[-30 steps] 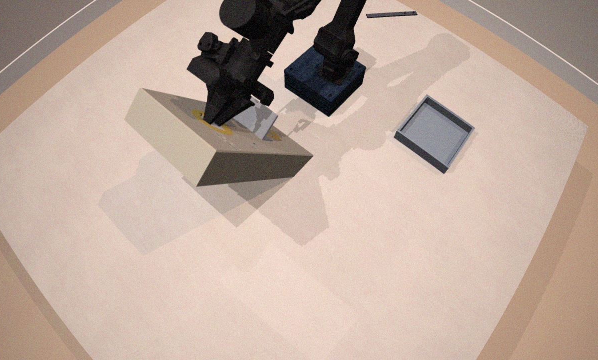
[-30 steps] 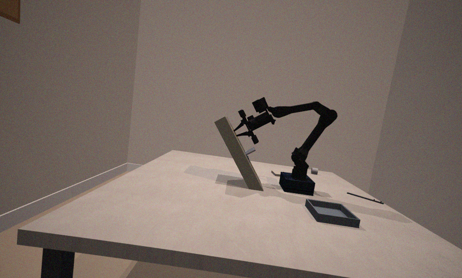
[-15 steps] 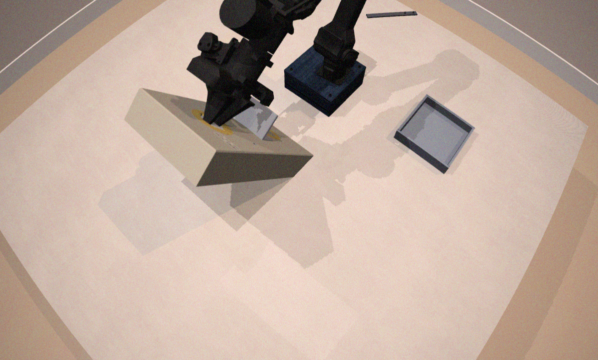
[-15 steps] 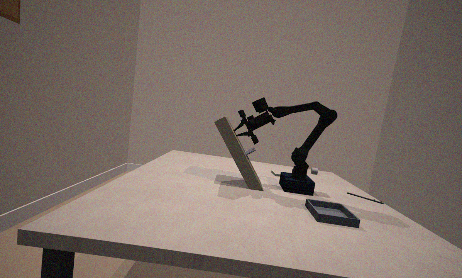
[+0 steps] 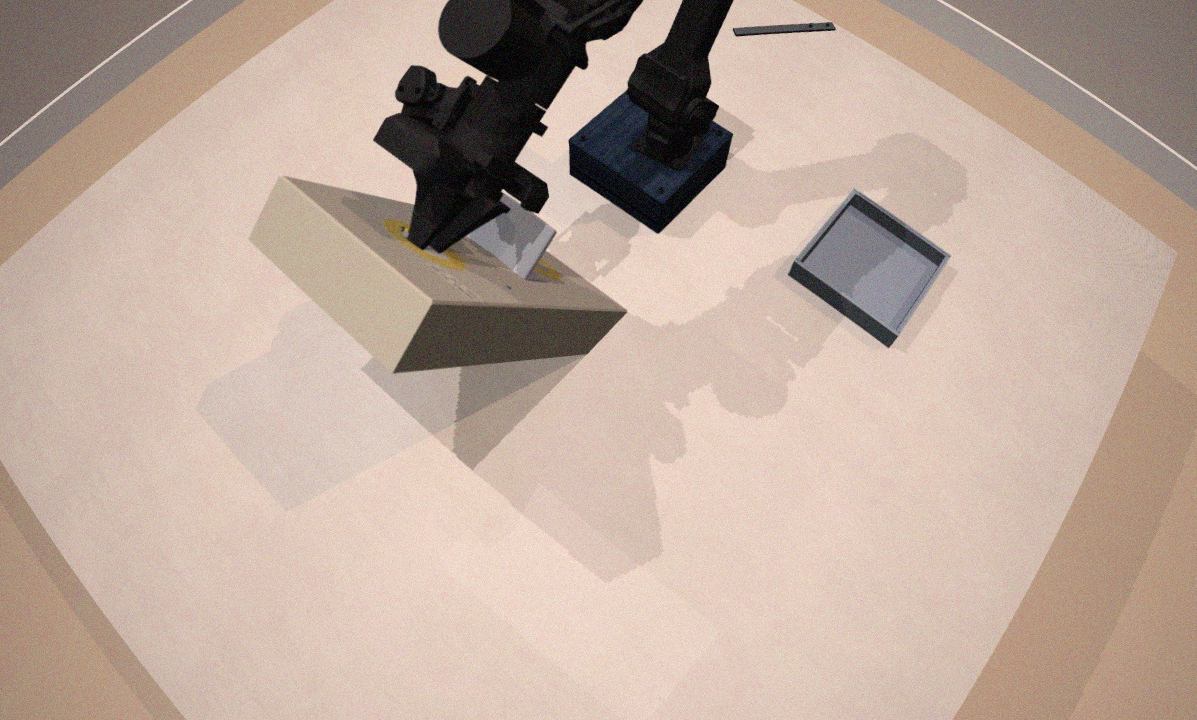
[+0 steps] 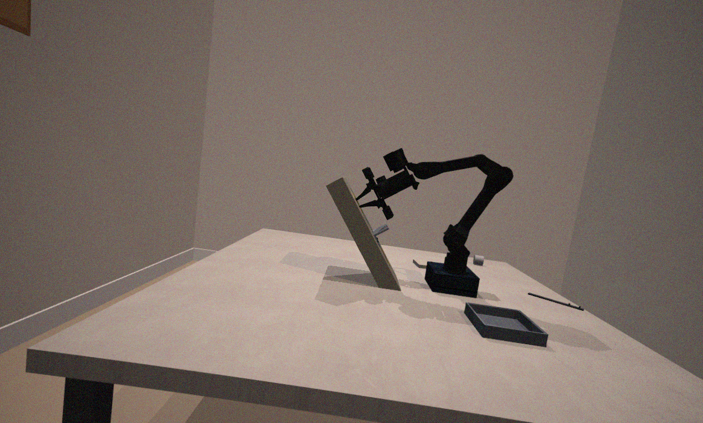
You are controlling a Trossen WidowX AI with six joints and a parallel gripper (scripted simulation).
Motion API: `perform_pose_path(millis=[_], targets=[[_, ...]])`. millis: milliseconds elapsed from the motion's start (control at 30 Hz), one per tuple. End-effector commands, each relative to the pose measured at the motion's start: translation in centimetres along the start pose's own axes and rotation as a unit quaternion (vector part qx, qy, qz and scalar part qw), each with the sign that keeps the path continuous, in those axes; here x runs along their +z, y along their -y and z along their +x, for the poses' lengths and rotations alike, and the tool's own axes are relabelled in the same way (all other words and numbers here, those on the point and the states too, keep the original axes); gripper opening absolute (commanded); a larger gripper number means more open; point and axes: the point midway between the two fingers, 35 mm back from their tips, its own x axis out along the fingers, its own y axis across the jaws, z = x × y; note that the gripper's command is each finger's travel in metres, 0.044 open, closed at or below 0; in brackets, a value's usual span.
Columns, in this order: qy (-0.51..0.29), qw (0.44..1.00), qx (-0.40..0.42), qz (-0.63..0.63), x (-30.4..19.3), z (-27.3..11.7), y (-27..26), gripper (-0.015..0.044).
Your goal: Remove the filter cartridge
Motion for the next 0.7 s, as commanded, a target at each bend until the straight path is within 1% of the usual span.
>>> perform_pose_path(millis=[0,100,400,667], targets=[[0.0,1.0,0.002,0.0,0.0,0.02,-0.1,0.0],[0.0,1.0,0.002,-0.012,0.01,0.19,-0.08,0.0],[0.001,0.989,0.0,-0.151,0.04,0.76,-0.03,0.0],[0.001,0.959,0.0,-0.284,0.04,0.8,-0.02,0.0]])
